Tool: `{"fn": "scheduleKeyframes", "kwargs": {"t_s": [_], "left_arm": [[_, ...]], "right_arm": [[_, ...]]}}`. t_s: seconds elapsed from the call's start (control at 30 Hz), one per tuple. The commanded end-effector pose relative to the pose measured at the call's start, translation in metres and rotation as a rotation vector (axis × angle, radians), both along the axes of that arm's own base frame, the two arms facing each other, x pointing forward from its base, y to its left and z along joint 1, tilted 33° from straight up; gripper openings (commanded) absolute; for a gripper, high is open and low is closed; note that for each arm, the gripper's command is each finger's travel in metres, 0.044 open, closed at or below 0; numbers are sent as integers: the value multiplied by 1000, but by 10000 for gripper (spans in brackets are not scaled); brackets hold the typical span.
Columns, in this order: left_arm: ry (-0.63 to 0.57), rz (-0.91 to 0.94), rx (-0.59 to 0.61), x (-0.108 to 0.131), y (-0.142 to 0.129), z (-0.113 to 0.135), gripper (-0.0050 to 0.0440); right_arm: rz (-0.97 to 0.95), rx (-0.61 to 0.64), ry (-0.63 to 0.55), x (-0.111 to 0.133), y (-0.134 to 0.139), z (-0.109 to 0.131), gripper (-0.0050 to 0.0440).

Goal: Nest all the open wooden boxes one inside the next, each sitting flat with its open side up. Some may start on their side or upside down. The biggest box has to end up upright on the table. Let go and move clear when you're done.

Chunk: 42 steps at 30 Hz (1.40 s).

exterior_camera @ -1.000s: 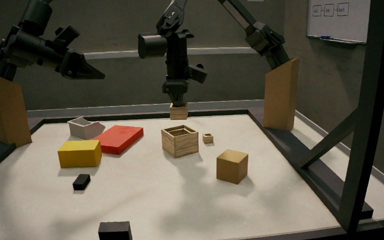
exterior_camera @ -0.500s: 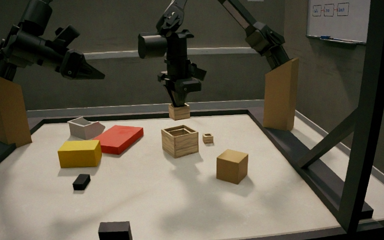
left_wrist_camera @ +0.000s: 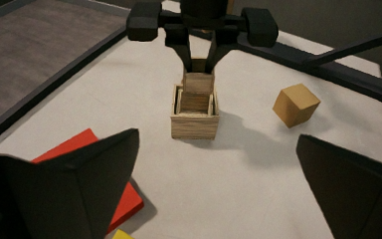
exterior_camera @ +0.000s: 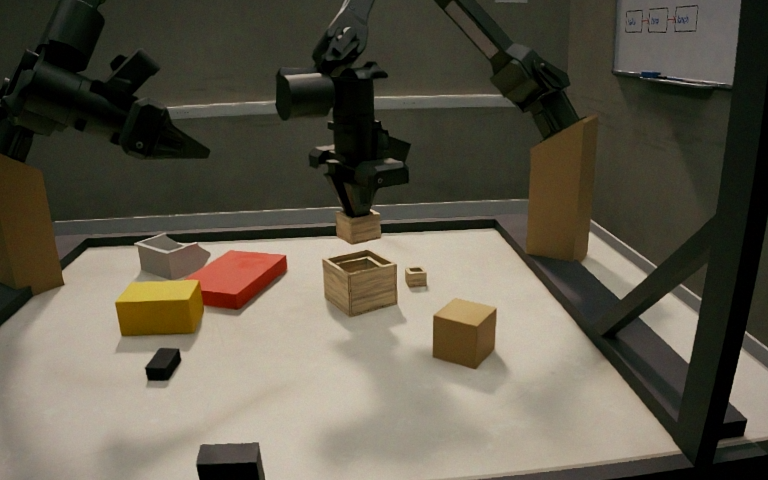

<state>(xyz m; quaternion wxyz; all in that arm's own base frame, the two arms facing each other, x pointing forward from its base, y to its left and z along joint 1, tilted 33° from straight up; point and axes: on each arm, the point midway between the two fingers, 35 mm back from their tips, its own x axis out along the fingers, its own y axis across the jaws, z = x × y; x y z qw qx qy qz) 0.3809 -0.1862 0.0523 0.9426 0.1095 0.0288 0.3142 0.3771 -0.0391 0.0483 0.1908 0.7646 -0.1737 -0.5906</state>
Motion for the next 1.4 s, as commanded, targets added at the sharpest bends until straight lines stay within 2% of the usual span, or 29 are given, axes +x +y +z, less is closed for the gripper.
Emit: {"fn": "scheduleKeyframes", "kwargs": {"t_s": [0.0,0.87,1.07,1.37], "left_arm": [[-13,-1,-12,2,-3,5,400],[-13,-1,-12,2,-3,5,400],[-13,-1,-12,2,-3,5,400],[-13,-1,-12,2,-3,5,400]], "right_arm": [[1,-1,-10,3,-2,2,184],[-41,-13,-10,13,-19,-27,184],[-40,-11,-30,17,-19,-19,184],[-42,-12,-18,17,-20,-25,184]]}}
